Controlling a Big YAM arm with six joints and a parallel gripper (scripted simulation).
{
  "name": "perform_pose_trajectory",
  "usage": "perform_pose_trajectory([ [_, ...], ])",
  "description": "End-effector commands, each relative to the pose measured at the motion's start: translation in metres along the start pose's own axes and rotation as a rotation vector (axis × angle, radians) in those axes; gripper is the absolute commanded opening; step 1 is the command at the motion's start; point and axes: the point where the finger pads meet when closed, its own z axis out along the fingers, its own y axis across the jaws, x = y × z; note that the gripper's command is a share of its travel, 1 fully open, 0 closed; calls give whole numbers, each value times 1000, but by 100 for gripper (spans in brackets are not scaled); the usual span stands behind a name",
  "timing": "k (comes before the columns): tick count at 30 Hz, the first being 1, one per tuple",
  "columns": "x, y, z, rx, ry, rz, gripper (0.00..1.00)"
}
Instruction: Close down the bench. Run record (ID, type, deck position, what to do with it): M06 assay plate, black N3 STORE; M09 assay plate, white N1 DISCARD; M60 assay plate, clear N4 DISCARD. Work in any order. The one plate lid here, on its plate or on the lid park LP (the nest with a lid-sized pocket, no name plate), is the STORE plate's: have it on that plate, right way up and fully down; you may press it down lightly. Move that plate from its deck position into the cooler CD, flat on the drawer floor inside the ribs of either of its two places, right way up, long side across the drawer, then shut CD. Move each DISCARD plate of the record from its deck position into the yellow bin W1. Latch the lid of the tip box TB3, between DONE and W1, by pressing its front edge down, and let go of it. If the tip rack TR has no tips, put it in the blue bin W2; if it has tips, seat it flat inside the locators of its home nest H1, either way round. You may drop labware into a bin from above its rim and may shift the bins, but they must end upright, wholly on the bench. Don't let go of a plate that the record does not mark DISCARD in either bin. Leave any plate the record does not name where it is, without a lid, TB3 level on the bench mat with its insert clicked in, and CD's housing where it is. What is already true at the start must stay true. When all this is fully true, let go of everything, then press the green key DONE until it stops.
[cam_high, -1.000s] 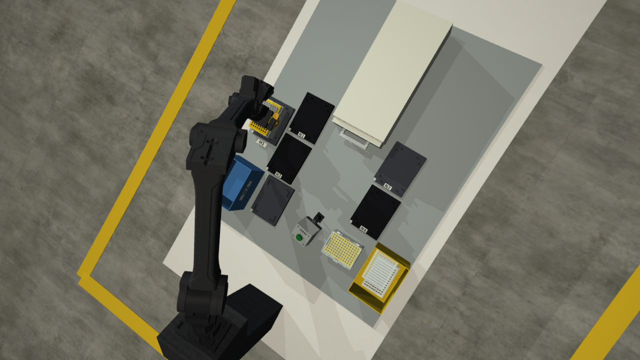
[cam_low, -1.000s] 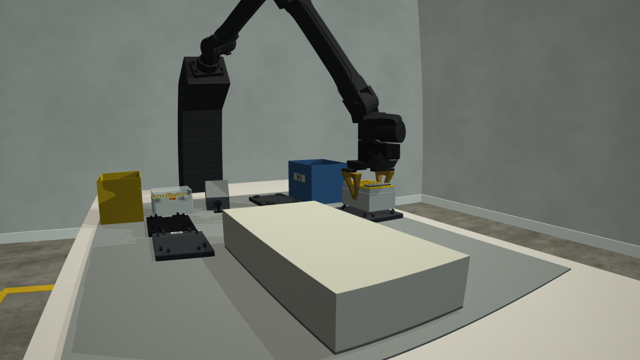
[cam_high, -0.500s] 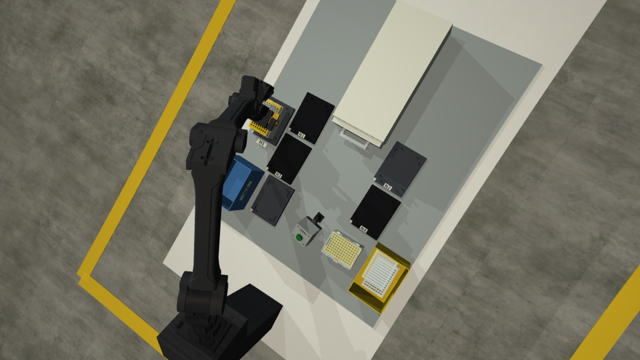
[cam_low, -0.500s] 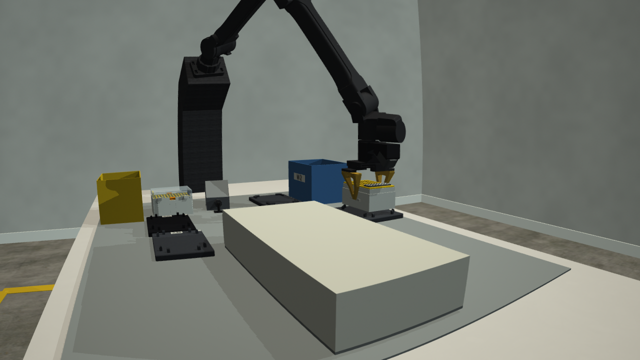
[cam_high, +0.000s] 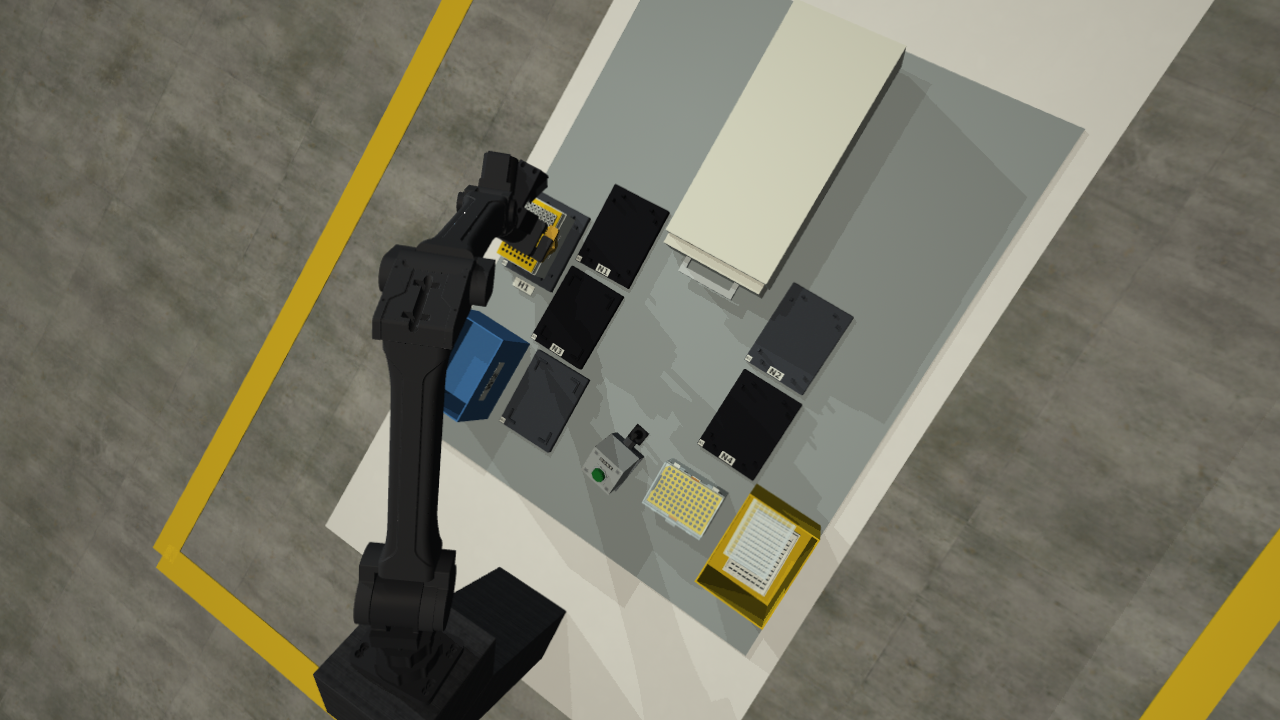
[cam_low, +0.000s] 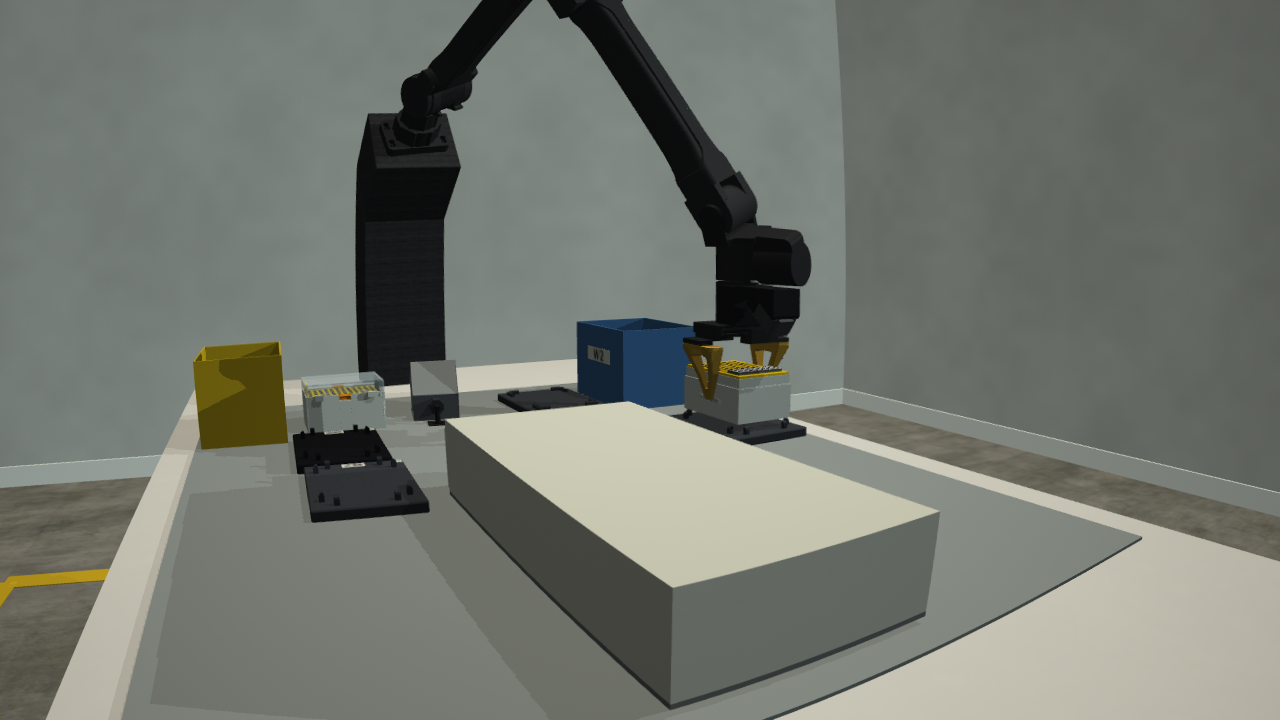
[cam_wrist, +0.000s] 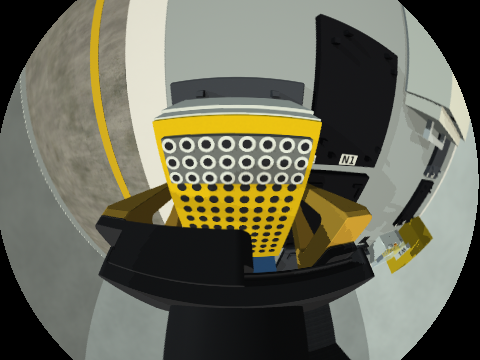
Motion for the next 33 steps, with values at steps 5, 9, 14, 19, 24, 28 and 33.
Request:
perform_pose_trajectory([
  [5,-20,0,0,-11,-36,7,0],
  [9,-18,0,5,-9,-32,5,0],
  [14,-20,3,0,-15,-38,4,0],
  [19,-15,-2,9,-6,-27,4,0],
  [24,-17,2,7,-13,-32,2,0],
  [28,-17,-1,11,-8,-30,4,0],
  [33,-18,0,9,-11,-31,4,0],
])
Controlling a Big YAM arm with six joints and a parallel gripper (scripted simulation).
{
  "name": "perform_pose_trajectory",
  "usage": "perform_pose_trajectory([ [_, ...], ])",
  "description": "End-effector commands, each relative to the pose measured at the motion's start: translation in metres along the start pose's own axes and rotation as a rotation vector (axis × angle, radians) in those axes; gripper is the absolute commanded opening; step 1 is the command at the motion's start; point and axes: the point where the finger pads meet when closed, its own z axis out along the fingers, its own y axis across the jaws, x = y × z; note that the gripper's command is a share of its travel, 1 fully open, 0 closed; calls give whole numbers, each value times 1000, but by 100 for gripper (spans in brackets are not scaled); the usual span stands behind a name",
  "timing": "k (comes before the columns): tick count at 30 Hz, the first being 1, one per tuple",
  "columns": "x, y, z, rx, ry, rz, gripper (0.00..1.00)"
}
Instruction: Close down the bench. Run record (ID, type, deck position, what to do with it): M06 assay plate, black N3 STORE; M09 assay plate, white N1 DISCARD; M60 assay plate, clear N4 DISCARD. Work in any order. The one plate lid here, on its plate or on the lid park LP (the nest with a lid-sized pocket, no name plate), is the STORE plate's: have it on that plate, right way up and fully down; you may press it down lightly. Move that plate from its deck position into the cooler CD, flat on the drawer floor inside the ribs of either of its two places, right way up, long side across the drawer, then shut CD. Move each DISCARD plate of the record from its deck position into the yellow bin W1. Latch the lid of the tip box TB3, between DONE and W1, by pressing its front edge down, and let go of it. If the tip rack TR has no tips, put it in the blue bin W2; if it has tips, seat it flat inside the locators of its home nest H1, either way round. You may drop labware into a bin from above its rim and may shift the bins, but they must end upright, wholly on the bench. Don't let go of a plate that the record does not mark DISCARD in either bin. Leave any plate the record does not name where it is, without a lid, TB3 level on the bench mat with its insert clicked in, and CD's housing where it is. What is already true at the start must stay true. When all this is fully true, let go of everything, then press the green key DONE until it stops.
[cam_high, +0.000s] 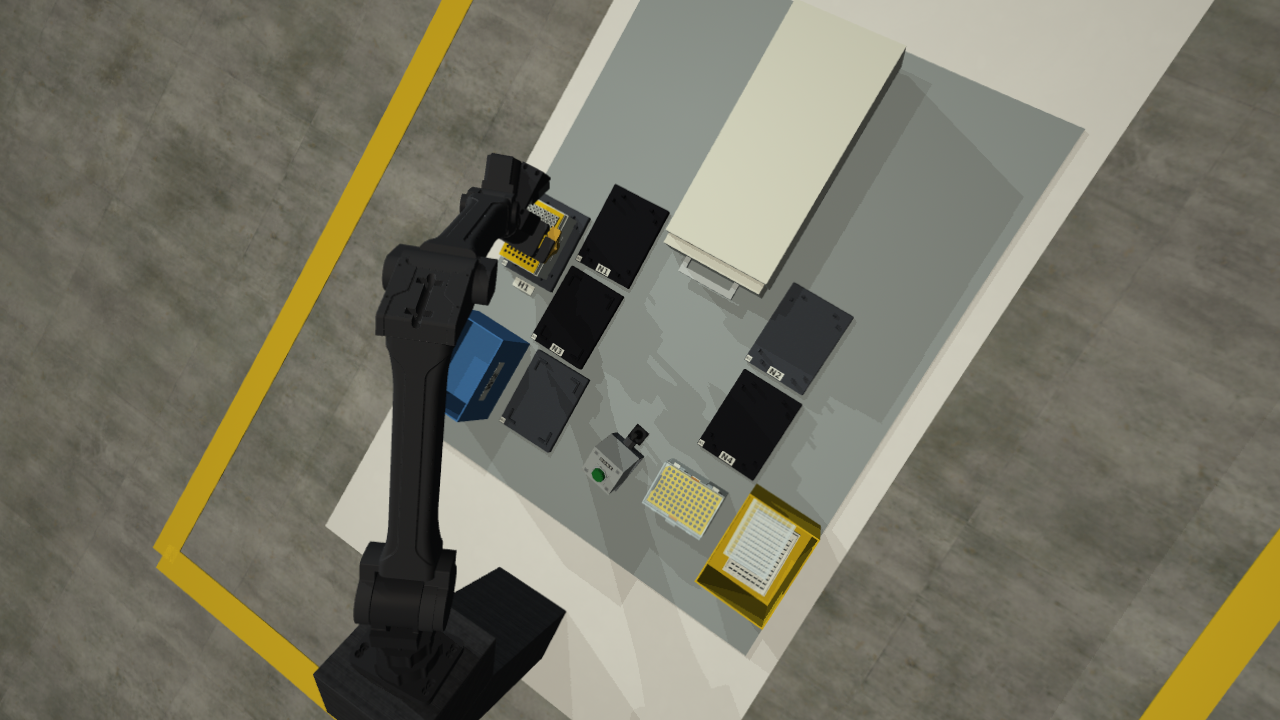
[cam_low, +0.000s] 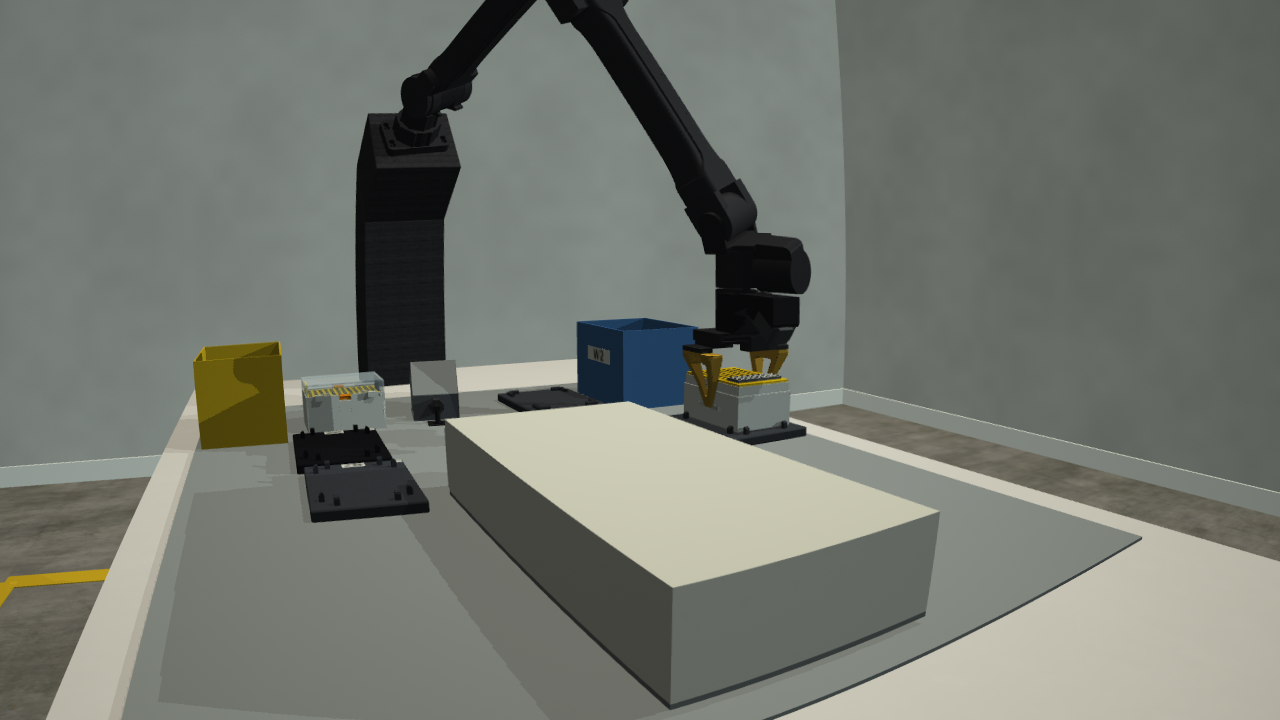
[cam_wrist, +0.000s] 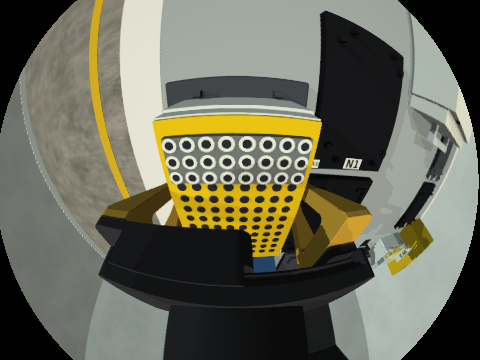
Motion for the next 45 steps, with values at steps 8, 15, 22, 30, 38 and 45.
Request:
perform_pose_trajectory([
  [8,-17,6,-9,-16,-30,7,0],
  [15,-17,6,-9,-16,-30,7,0],
  [22,-17,6,-9,-16,-30,7,0],
  [30,-17,6,-9,-16,-30,7,100],
  [38,-17,6,-9,-16,-30,7,100],
  [45,-17,6,-9,-16,-30,7,100],
])
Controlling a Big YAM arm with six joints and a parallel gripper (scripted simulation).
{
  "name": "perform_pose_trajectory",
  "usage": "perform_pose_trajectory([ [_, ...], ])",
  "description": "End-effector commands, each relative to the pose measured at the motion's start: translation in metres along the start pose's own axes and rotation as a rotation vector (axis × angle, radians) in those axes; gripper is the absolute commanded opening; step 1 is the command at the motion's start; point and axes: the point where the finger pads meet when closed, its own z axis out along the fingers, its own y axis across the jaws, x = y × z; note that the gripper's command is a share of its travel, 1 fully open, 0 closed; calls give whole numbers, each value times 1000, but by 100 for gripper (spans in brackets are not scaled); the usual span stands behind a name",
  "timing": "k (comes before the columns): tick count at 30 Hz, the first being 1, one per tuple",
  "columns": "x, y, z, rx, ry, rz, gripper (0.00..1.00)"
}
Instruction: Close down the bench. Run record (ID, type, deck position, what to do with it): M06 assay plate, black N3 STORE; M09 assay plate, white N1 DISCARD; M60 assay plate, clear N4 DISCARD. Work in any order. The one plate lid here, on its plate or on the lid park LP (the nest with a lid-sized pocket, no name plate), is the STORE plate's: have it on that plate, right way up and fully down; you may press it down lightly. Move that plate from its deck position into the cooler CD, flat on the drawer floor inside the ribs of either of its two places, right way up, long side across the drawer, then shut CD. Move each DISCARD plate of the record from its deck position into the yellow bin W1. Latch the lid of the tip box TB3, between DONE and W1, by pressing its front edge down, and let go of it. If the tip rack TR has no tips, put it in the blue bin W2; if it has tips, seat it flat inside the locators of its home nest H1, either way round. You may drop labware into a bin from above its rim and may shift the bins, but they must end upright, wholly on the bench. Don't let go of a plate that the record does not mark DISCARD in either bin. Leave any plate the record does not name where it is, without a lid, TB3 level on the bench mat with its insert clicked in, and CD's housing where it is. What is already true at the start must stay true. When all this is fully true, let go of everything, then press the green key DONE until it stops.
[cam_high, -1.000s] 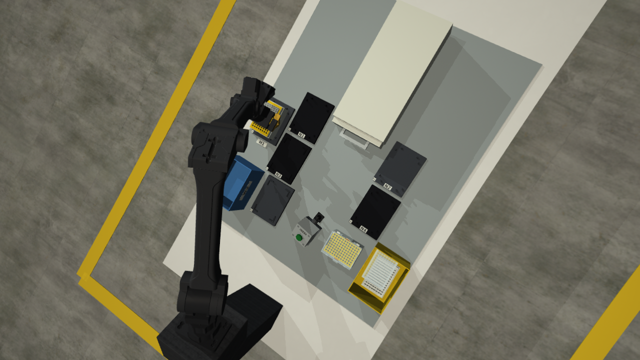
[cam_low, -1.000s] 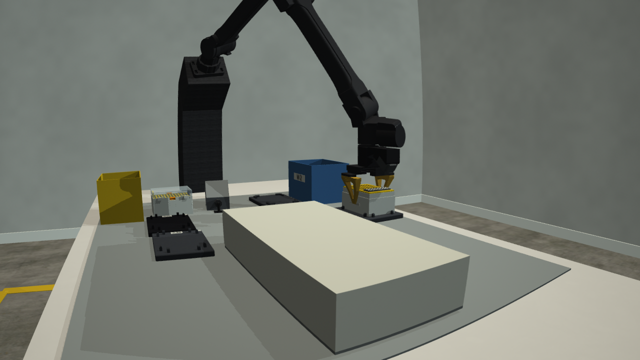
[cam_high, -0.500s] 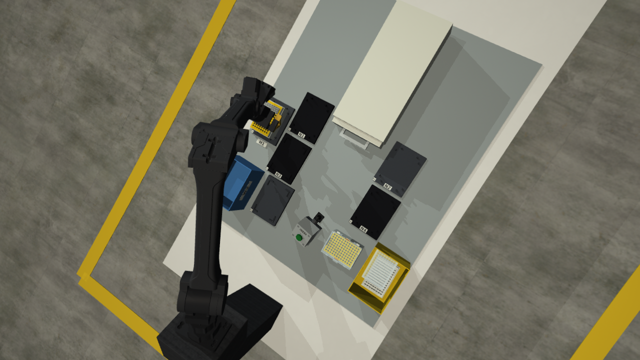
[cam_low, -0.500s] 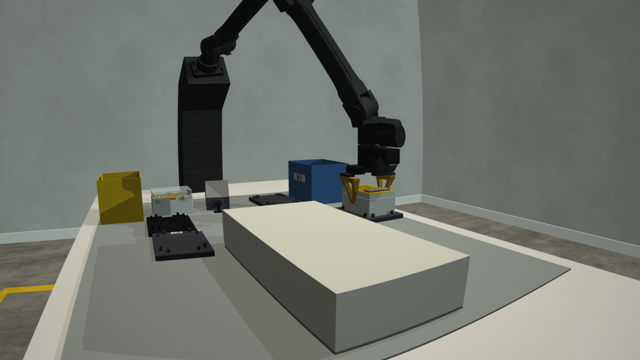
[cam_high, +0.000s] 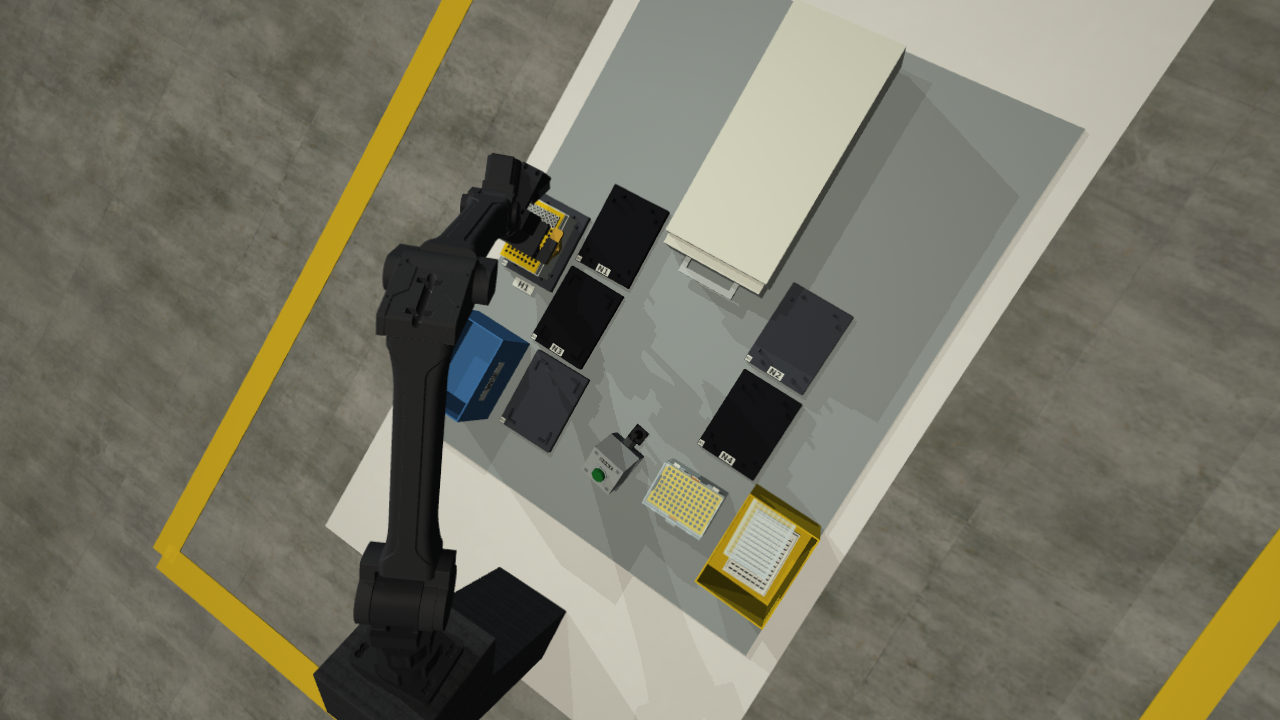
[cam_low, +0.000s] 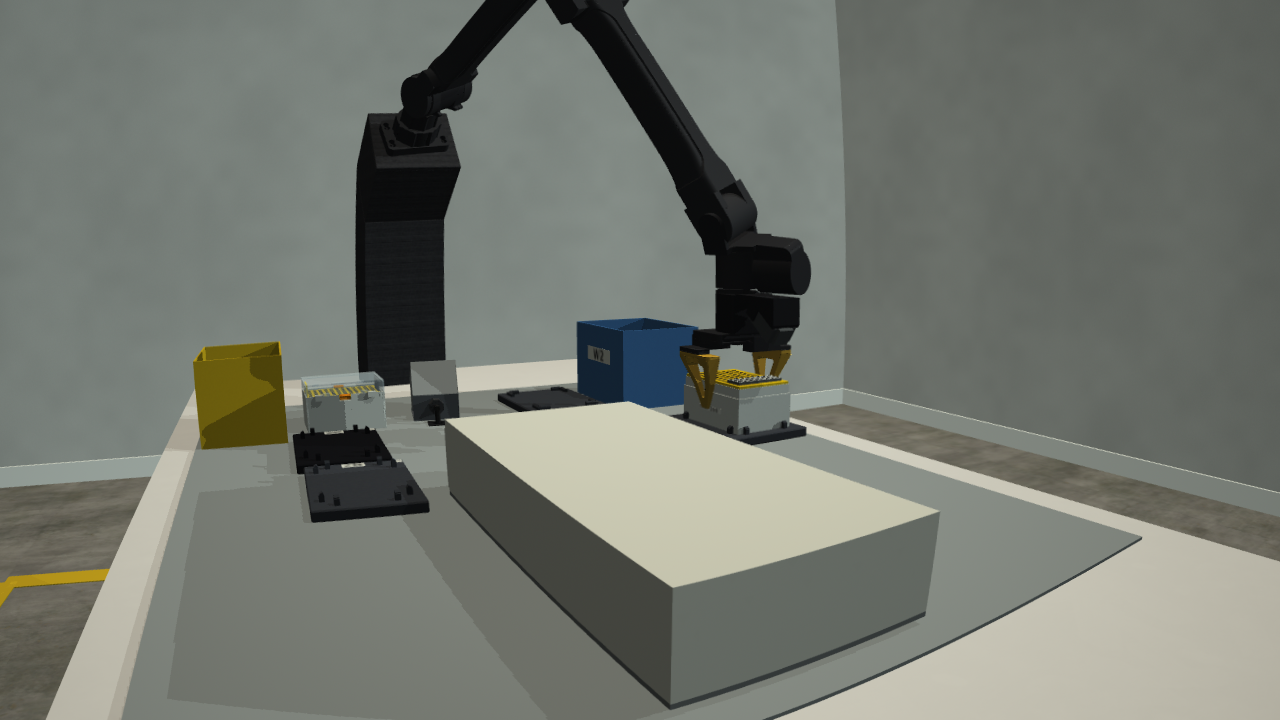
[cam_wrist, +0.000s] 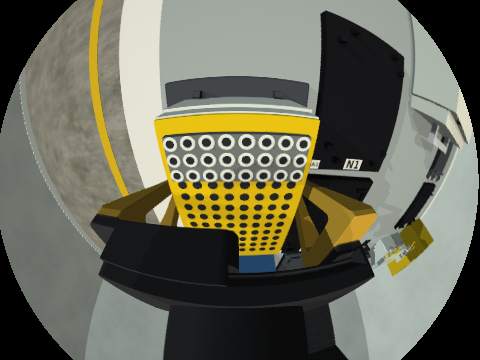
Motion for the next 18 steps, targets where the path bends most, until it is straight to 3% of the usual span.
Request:
perform_pose_trajectory([
  [1,-17,6,-10,-16,-30,7,100],
  [10,-17,6,-10,-16,-30,7,100],
  [12,-23,0,-21,-16,-41,8,100],
  [18,-12,13,-31,-24,-23,-1,100],
])
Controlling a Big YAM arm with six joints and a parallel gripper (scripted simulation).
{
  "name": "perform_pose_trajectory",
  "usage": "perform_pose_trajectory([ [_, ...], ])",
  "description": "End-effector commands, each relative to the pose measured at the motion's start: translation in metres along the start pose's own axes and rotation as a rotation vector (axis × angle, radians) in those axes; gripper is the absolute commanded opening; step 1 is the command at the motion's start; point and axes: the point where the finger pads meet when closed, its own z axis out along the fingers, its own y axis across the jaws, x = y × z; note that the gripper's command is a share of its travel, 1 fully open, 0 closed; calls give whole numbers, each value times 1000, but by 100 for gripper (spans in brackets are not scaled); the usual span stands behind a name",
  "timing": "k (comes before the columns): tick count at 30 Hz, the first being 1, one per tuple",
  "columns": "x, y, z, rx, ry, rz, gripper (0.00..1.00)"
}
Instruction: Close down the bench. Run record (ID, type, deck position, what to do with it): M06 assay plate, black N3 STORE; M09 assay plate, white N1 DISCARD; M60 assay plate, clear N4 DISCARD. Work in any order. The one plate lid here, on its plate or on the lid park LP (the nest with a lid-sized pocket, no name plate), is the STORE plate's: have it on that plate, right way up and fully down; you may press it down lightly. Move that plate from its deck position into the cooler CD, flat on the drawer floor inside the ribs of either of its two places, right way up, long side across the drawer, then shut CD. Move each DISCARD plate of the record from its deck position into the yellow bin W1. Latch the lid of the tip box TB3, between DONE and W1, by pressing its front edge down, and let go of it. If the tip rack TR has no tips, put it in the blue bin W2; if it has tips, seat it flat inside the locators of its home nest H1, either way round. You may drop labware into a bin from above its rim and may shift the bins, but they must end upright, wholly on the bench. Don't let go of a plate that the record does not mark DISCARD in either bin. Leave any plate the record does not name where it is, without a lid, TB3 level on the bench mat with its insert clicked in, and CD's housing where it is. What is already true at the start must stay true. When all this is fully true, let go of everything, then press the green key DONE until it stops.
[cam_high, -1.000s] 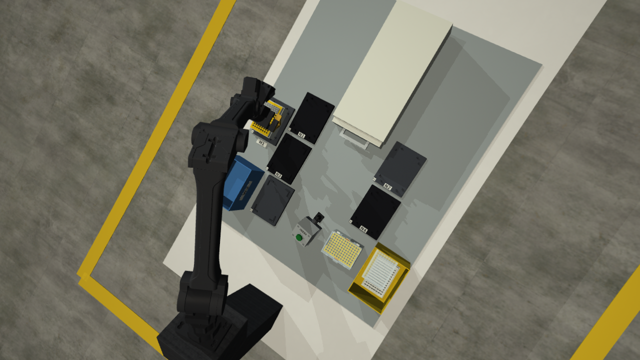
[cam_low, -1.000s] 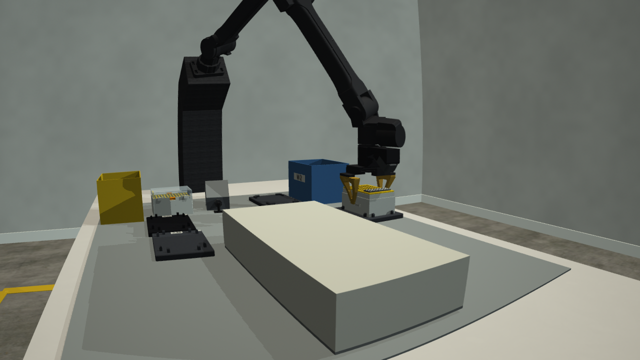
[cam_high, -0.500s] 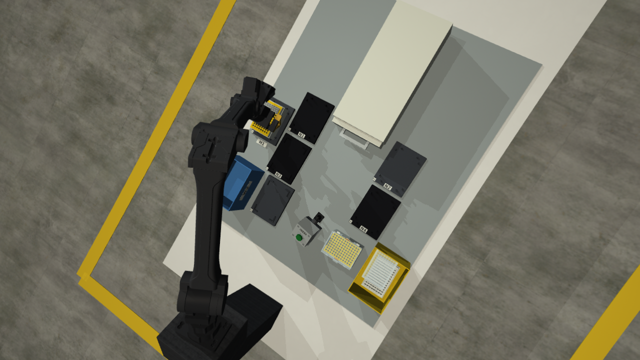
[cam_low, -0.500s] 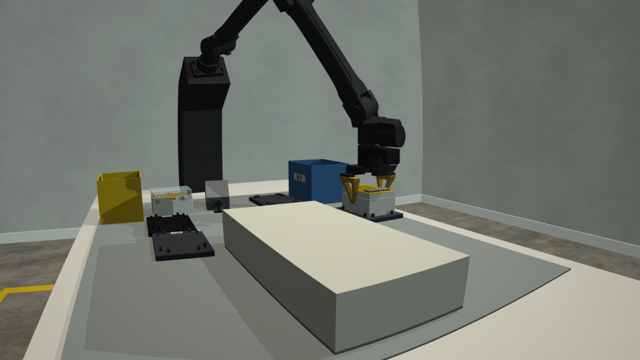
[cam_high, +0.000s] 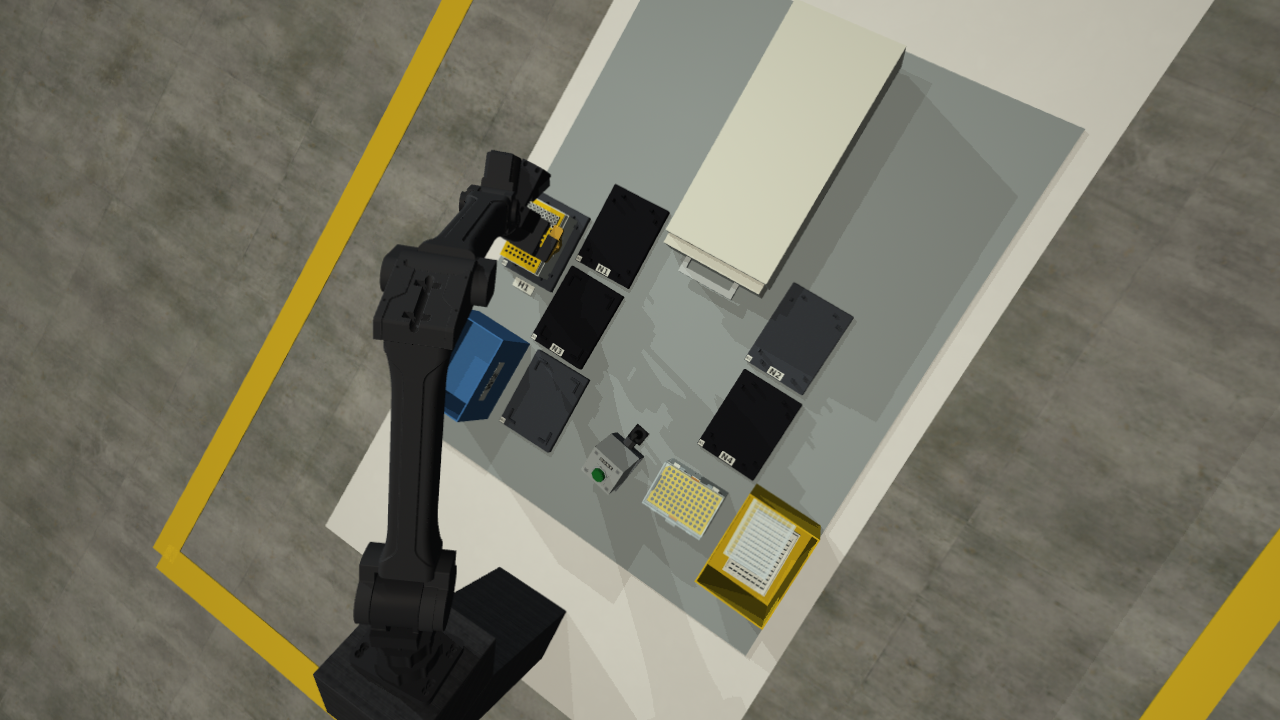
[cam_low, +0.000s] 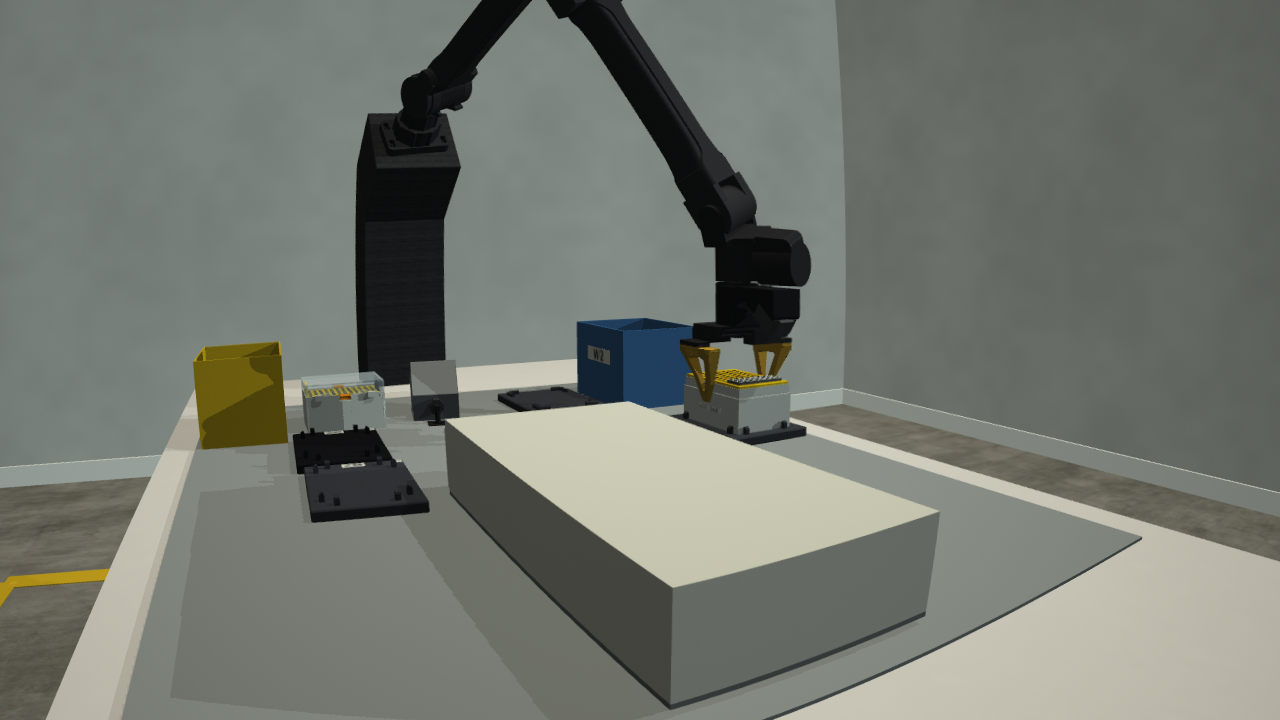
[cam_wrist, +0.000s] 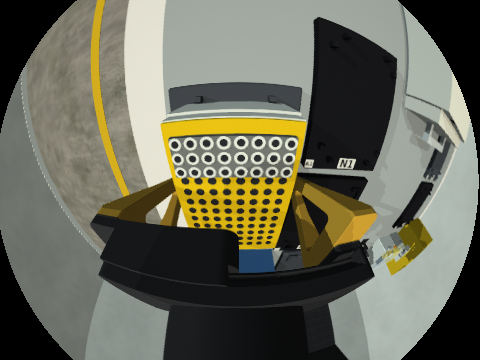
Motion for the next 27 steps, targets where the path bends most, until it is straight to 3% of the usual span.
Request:
perform_pose_trajectory([
  [1,-7,15,-21,-20,-14,-5,100],
  [2,-7,15,-21,-20,-14,-5,100],
  [3,14,10,-1,0,22,-14,100],
  [4,13,10,-2,0,22,-11,100],
  [7,-10,11,-29,-17,-18,5,100],
  [10,-16,16,-36,-26,-29,7,100],
  [14,-10,9,-38,-16,-18,7,100],
  [16,4,7,-25,-3,7,-2,100],
  [19,6,9,-26,-4,10,-4,100],
  [21,-7,13,-44,-20,-15,2,100],
  [27,-10,8,-52,-15,-18,8,100],
])
